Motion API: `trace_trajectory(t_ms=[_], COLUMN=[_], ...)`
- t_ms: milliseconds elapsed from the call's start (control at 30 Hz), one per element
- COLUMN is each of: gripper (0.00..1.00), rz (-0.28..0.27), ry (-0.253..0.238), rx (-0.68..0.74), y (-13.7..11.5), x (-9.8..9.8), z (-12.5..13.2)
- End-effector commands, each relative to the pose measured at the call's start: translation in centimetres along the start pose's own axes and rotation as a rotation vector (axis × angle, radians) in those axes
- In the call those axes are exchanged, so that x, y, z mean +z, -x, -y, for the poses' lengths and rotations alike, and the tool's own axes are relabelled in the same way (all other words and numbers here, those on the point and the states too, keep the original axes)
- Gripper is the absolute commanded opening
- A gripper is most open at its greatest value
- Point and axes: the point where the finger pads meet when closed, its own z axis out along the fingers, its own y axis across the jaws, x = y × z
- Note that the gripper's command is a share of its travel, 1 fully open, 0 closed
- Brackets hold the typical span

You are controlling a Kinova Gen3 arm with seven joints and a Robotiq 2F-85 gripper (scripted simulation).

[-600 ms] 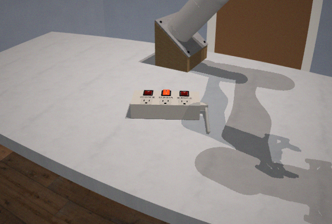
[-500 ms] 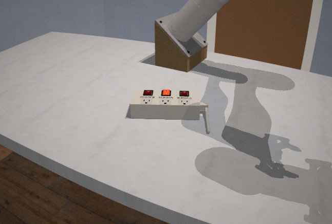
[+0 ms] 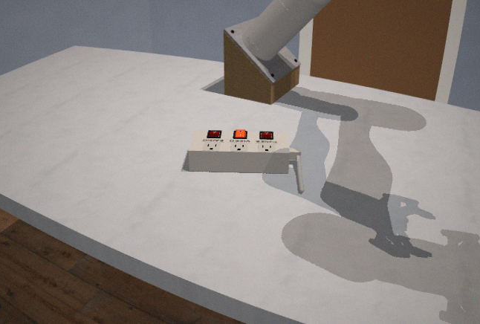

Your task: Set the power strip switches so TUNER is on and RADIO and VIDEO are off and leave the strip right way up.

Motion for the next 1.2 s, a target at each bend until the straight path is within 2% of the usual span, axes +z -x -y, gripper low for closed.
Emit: trace_trajectory(t_ms=[0,133,233,267,300,333,367,400,433,500,533,567,600,633,667,733,767,800,833,900,933,967,1000,1067,1100,1133,1167], gripper=[1.00,1.00,1.00,1.00,1.00,1.00,1.00,1.00,1.00,1.00,1.00,1.00,1.00,1.00,1.00,1.00,1.00,1.00,1.00,1.00,1.00,1.00,1.00,1.00,1.00,1.00,1.00], rz=[0.002,0.026,0.071,0.072,0.092,0.092,0.115,0.114,0.140,0.140,0.164,0.164,0.192,0.194,0.219,0.220,0.247,0.249,0.274,0.276,0.300,0.302,0.325,0.325,0.347,0.349,0.369], ry=[0.003,0.017,0.029,0.028,0.033,0.033,0.038,0.033,0.042,0.042,0.042,0.042,0.046,0.045,0.050,0.050,0.054,0.052,0.056,0.054,0.058,0.056,0.058,0.058,0.058,0.055,0.056], rx=[0.003,0.051,0.145,0.145,0.188,0.188,0.237,0.235,0.289,0.289,0.344,0.344,0.405,0.404,0.469,0.468,0.534,0.533,0.599,0.598,0.665,0.664,0.729,0.729,0.792,0.791,0.850], y=[0.2,3.3,8.9,8.9,11.5,11.5,14.3,14.2,17.4,17.4,20.4,20.4,23.8,23.8,26.7,27.1,30.3,30.3,33.2,33.4,36.2,36.3,38.8,38.8,41.1,41.1,43.1], x=[0.0,0.3,0.8,0.8,0.9,1.0,1.0,1.2,1.1,1.1,1.2,1.2,1.1,1.1,0.9,0.9,0.6,0.6,0.2,0.2,-0.2,-0.2,-0.6,-0.6,-1.0,-1.0,-1.4], z=[-0.1,-1.1,-2.0,-2.0,-2.2,-2.2,-2.3,-2.1,-2.1,-2.1,-1.6,-1.6,-1.1,-1.0,-0.3,-0.2,0.9,1.0,2.2,2.3,3.8,3.9,5.6,5.6,7.4,7.5,9.3])
